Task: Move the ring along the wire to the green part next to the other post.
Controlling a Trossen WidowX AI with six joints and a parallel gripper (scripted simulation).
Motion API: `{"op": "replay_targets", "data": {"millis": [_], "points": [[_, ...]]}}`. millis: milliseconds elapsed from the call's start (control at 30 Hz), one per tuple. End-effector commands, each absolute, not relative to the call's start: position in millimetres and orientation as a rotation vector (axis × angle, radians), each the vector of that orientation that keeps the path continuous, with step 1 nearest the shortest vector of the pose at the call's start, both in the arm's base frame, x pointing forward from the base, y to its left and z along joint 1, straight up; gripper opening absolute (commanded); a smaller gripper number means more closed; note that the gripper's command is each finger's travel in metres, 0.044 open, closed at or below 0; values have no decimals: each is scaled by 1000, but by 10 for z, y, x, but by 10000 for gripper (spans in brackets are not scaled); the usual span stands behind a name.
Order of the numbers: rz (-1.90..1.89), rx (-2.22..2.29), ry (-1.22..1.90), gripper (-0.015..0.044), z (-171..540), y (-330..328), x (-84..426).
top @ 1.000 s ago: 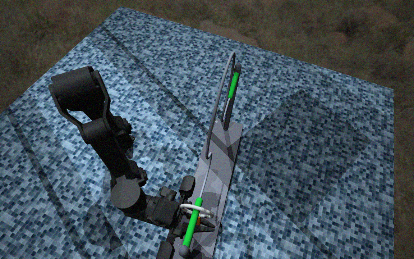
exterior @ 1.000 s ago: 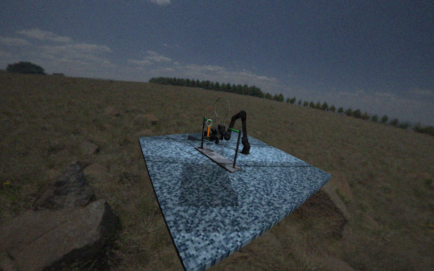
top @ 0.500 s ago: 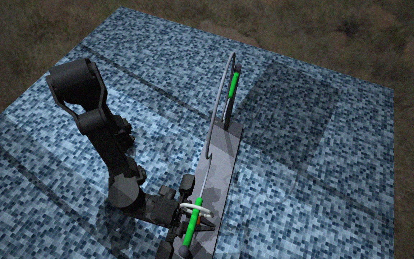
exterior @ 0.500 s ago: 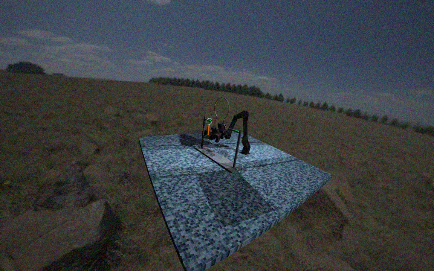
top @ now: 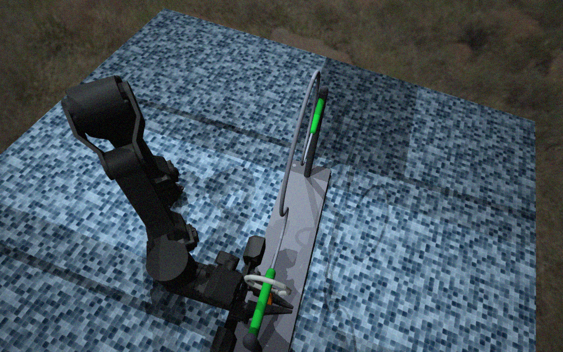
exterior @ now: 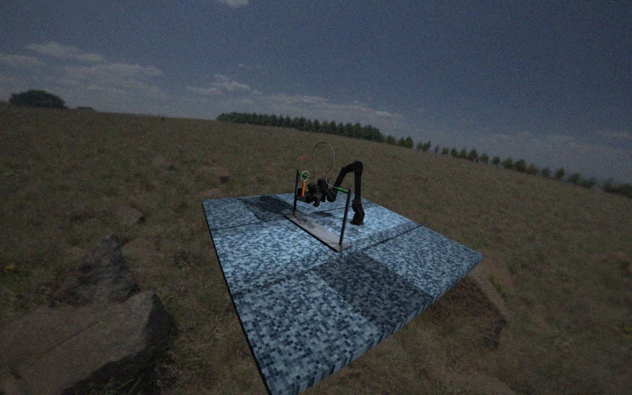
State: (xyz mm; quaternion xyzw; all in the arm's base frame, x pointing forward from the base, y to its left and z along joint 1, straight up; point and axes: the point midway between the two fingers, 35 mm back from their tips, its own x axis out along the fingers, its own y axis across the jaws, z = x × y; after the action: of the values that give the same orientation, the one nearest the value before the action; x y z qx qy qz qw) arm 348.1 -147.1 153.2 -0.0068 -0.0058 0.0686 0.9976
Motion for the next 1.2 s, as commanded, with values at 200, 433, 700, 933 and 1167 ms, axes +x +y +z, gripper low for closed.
{"op": "replay_targets", "data": {"millis": [200,433,700,933,1167], "points": [[136,-13,-15,-150,1548,-1474,3481],[136,-13,-15,-150,1548,-1474,3481],[136,-13,-14,-150,1548,-1420,3474],[137,-13,-14,-150,1547,-1350,3466],[138,-10,-13,-150,1546,-1278,3457]]}}
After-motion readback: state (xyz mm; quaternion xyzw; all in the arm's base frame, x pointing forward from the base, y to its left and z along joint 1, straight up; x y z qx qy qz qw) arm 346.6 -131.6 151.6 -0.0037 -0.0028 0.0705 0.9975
